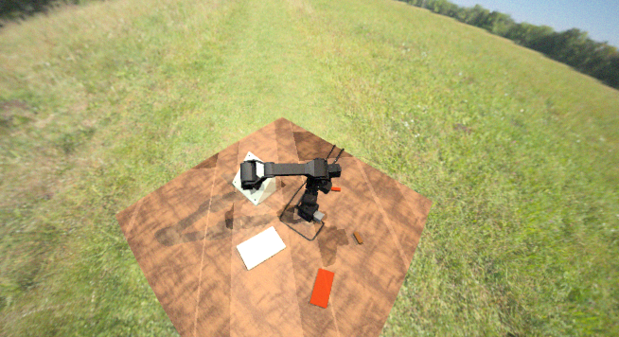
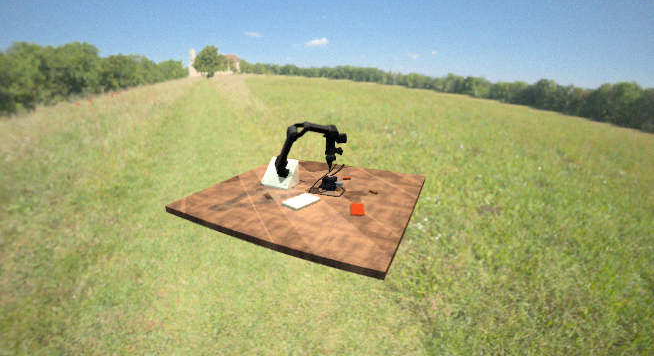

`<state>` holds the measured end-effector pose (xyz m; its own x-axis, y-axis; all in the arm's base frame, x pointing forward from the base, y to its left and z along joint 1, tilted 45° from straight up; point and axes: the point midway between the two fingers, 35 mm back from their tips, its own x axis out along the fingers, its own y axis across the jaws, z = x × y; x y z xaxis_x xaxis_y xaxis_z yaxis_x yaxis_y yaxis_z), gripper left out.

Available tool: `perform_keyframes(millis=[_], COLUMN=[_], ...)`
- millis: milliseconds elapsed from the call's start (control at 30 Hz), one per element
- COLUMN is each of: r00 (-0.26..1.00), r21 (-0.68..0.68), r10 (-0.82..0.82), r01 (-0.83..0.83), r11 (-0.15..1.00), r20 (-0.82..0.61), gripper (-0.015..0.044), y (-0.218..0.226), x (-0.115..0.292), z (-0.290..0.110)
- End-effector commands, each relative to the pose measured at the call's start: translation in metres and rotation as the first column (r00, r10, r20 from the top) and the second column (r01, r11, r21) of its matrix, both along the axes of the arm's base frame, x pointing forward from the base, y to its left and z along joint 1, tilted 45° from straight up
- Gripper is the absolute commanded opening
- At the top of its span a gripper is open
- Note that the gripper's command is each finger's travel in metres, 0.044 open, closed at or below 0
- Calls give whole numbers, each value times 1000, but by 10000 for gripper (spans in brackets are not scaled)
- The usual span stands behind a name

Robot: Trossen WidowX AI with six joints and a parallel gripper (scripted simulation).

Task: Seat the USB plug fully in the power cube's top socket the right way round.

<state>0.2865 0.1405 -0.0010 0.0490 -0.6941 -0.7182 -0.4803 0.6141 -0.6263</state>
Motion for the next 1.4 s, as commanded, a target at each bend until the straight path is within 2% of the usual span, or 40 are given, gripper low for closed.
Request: perform_keyframes(millis=[0,300,633,1367], r00=[994,941,821,382], r21=[-2,13,62,264], r10=[79,242,404,643], r01=[-80,-246,-417,-685], r11=[997,969,907,679], r20=[-78,-238,-403,-664], gripper=[0,0,0,0], y=[0,0,0,0], x=[0,0,0,0], z=[0,0,0,0])
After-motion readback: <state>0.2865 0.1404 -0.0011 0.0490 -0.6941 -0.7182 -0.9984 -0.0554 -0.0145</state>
